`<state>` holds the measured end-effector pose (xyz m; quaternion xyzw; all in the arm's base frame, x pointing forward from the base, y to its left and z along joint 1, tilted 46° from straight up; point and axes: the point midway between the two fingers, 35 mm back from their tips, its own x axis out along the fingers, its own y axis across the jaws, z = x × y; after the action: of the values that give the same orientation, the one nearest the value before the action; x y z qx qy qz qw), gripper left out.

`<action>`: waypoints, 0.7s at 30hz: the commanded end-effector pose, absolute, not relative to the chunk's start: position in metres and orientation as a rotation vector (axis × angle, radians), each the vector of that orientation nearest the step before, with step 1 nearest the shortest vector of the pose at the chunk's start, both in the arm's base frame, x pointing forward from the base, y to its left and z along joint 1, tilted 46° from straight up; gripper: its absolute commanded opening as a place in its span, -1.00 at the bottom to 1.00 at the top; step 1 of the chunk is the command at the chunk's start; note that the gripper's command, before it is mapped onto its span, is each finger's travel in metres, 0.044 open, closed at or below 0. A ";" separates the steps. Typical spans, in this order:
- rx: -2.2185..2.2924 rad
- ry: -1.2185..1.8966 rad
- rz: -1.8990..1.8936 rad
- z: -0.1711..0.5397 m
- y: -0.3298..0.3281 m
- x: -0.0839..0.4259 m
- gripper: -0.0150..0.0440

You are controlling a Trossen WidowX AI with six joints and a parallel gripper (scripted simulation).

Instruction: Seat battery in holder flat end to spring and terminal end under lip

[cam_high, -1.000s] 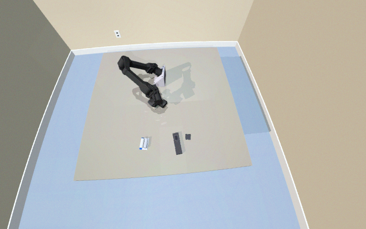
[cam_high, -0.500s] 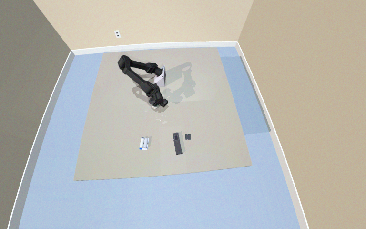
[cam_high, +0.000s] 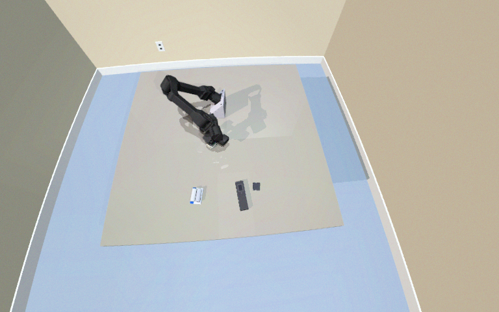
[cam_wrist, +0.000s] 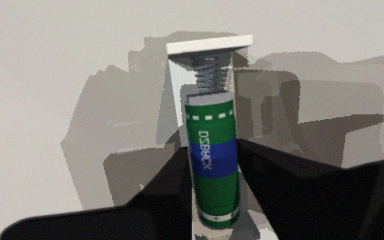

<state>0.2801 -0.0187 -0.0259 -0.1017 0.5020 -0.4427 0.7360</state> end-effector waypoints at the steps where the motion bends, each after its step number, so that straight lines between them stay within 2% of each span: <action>1: -0.224 1.103 -0.973 -0.026 -0.019 0.279 0.13; 14: -0.223 1.103 -0.972 -0.016 -0.008 0.279 0.13; 21: -0.223 1.107 -0.967 0.014 0.025 0.277 0.76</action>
<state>0.2735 0.0069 -0.0019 -0.1108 0.5087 -0.4444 0.7290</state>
